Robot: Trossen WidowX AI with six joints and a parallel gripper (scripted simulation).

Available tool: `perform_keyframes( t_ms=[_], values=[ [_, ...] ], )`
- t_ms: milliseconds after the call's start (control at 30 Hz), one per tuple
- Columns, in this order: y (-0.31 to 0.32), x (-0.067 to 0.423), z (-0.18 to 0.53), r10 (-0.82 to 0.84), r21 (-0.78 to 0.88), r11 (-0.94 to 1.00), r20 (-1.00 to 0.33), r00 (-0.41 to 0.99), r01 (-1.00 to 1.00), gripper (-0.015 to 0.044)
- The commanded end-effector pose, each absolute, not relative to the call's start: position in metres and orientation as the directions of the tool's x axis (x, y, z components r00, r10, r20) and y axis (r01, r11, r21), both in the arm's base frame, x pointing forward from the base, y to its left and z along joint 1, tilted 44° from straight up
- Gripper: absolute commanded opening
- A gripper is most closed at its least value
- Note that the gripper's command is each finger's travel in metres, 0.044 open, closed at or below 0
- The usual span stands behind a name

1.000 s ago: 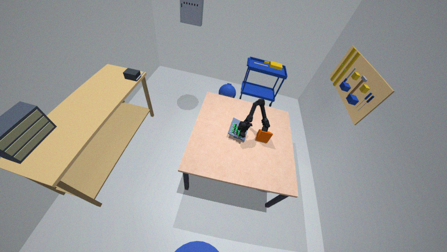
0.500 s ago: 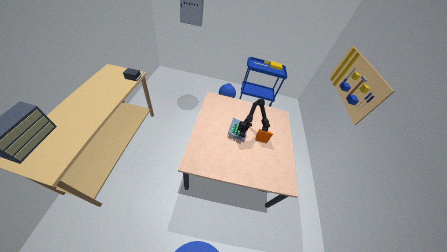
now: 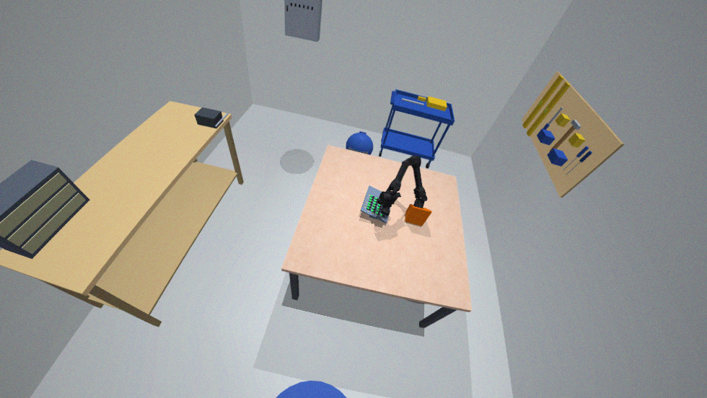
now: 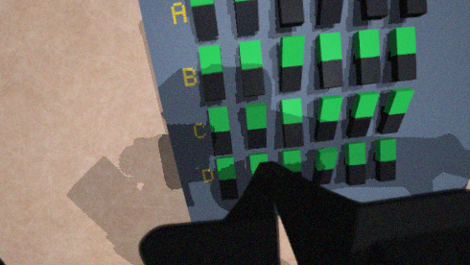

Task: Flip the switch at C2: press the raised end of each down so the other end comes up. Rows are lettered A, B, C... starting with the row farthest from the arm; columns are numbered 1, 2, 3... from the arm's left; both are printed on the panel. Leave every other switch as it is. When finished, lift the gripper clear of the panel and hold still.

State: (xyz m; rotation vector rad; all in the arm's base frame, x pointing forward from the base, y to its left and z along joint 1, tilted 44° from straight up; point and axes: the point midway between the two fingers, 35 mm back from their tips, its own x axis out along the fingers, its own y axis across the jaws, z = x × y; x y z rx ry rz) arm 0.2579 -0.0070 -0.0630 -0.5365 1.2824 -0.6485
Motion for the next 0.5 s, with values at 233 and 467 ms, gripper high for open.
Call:
perform_keyframes(
  t_ms=[233, 467],
  values=[
    [0.003, 0.276, -0.006, -0.696, -0.679, 0.718, -0.698, 0.169, 0.154, 0.0],
    [-0.003, 0.28, 0.002, -0.697, -0.68, 0.717, -0.697, 0.169, 0.154, 0.0]
  ],
)
